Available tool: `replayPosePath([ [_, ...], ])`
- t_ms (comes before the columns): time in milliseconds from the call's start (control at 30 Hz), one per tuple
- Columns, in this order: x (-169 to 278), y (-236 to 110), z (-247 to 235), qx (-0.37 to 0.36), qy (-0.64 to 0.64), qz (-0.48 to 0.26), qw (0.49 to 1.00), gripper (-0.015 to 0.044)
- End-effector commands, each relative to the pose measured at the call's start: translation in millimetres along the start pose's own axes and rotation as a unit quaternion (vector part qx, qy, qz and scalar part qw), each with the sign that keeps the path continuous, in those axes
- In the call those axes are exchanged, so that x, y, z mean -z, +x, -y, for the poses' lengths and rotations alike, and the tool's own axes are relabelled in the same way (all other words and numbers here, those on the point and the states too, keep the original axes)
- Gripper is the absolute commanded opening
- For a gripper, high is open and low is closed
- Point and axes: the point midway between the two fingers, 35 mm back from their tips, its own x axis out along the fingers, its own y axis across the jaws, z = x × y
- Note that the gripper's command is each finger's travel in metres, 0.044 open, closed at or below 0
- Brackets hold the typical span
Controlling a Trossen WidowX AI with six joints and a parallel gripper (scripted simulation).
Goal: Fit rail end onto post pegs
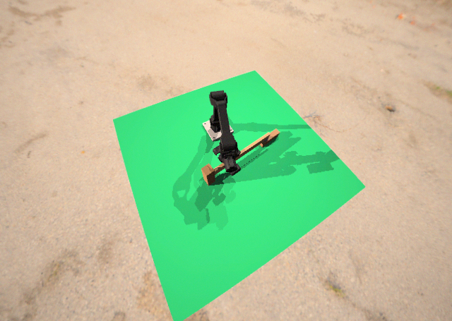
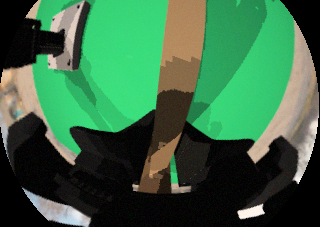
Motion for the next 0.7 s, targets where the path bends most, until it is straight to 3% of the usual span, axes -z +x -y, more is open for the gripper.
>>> replayPosePath([
  [0,1.3,-4.1,3.4,0.007,-0.001,-0.006,1.0,0.0],
  [667,-3.5,-4.5,3.9,0.007,-0.001,-0.005,1.0,0.0],
])
